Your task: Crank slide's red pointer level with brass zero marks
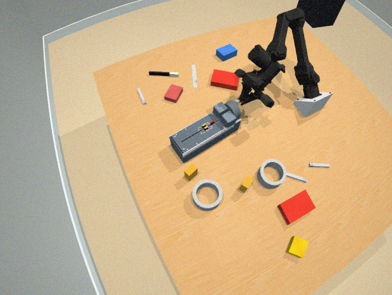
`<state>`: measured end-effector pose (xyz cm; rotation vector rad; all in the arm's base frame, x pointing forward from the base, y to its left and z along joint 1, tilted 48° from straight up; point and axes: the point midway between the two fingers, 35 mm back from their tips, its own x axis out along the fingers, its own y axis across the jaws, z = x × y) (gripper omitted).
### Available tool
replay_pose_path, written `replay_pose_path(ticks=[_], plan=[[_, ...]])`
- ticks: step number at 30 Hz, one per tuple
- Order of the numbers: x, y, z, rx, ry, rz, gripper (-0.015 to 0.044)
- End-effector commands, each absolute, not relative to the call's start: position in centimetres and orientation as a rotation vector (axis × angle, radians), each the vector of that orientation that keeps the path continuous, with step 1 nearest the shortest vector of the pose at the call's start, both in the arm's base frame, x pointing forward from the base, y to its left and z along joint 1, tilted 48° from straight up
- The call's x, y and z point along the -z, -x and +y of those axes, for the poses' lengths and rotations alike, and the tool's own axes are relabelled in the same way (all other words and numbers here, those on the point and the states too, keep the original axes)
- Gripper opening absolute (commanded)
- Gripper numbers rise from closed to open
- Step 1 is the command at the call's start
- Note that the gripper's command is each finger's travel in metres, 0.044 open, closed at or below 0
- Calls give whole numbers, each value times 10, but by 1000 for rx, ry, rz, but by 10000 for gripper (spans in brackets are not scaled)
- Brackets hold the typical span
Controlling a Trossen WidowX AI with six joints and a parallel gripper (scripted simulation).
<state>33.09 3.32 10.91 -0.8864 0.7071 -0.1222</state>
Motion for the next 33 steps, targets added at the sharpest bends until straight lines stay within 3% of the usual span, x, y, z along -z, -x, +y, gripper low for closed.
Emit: replay_pose_path(ticks=[1,33], plan=[[-103,-329,40,95,888,708,0],[-95,-327,44,95,888,708,0]])
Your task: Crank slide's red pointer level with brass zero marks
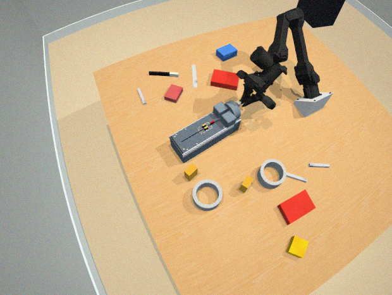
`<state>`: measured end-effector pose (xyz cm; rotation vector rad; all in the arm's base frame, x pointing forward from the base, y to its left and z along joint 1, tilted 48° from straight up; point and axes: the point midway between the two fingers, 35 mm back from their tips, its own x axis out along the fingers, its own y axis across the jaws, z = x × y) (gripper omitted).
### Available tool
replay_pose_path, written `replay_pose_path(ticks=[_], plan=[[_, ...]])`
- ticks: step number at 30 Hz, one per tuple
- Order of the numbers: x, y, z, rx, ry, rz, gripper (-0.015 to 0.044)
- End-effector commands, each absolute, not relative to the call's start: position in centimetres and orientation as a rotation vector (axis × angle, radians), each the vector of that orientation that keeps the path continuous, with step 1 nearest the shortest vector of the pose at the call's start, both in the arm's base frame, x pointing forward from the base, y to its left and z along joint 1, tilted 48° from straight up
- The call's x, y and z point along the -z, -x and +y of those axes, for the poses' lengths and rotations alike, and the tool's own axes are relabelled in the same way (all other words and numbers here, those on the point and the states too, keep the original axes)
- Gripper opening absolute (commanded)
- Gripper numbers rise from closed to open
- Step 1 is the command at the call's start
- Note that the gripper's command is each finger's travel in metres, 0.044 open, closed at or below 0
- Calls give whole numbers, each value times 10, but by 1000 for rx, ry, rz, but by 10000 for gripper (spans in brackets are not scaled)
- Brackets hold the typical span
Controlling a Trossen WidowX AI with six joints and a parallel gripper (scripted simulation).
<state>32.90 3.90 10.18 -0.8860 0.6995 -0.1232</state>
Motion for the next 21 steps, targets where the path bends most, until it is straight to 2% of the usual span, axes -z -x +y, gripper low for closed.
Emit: replay_pose_path(ticks=[1,21], plan=[[-94,-327,44,95,888,708,0],[-88,-327,45,95,888,708,0]])
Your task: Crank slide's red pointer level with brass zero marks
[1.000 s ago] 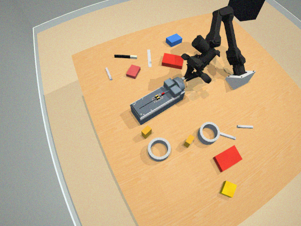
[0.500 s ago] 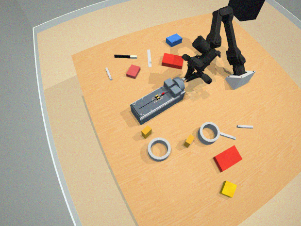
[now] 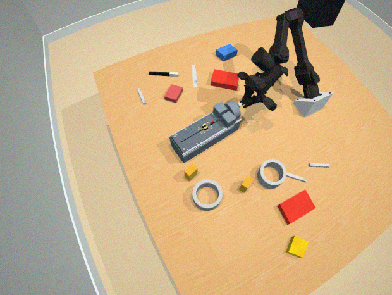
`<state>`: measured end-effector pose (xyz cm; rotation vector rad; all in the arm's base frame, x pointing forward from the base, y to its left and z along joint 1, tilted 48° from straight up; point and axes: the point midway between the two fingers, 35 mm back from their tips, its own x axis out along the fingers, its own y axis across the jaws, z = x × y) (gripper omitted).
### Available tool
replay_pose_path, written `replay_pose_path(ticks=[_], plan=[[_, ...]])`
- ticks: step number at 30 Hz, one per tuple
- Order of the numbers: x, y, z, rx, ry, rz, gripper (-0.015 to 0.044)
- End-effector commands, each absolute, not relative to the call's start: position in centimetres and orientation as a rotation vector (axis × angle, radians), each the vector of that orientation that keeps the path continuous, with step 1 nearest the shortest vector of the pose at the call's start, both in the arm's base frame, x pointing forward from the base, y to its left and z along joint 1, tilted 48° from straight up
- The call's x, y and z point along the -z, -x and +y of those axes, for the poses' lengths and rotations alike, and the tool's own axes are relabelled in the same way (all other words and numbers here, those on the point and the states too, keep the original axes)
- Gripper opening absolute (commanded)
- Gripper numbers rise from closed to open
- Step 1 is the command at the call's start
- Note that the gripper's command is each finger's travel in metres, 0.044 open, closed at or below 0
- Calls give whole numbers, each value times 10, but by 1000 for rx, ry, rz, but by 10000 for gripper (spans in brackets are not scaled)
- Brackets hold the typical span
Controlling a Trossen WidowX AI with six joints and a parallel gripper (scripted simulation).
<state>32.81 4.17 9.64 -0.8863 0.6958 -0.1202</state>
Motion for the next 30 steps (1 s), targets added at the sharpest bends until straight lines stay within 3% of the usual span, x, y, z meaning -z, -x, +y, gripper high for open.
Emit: replay_pose_path(ticks=[1,30], plan=[[-88,-327,45,95,888,708,0],[-76,-326,44,95,887,707,0]])
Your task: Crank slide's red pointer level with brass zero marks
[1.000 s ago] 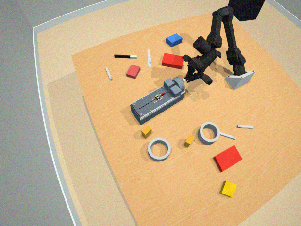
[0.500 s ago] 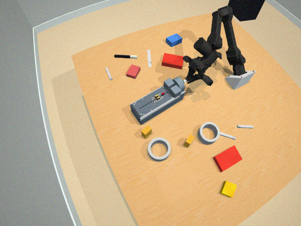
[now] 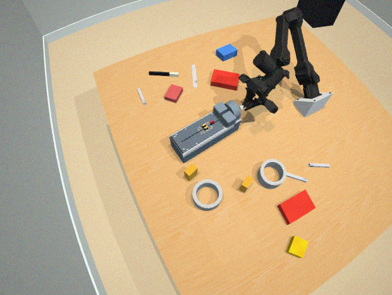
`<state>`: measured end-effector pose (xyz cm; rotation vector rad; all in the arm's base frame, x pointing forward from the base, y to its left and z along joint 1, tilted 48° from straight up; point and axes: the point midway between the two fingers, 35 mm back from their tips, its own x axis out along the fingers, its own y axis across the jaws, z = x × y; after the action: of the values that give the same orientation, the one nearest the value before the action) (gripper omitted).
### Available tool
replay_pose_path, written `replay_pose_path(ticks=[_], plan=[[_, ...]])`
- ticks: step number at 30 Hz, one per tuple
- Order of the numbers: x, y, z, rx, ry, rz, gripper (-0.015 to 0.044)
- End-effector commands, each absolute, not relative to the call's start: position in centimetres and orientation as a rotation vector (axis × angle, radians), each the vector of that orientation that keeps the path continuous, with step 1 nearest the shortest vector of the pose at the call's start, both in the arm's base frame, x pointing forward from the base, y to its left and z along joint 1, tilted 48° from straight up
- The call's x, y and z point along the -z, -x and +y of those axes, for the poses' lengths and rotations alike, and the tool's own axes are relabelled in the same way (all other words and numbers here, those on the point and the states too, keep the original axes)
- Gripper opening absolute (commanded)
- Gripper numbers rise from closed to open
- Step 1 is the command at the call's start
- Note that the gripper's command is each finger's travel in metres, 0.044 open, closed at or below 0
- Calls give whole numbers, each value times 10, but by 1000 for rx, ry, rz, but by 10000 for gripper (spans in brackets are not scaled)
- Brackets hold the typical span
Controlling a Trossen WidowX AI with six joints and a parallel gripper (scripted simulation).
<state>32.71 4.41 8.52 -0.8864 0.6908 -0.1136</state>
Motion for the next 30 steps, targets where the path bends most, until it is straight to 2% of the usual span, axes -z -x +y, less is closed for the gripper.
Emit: replay_pose_path(ticks=[1,30], plan=[[-76,-326,44,95,887,707,0],[-59,-329,32,95,888,707,0]])
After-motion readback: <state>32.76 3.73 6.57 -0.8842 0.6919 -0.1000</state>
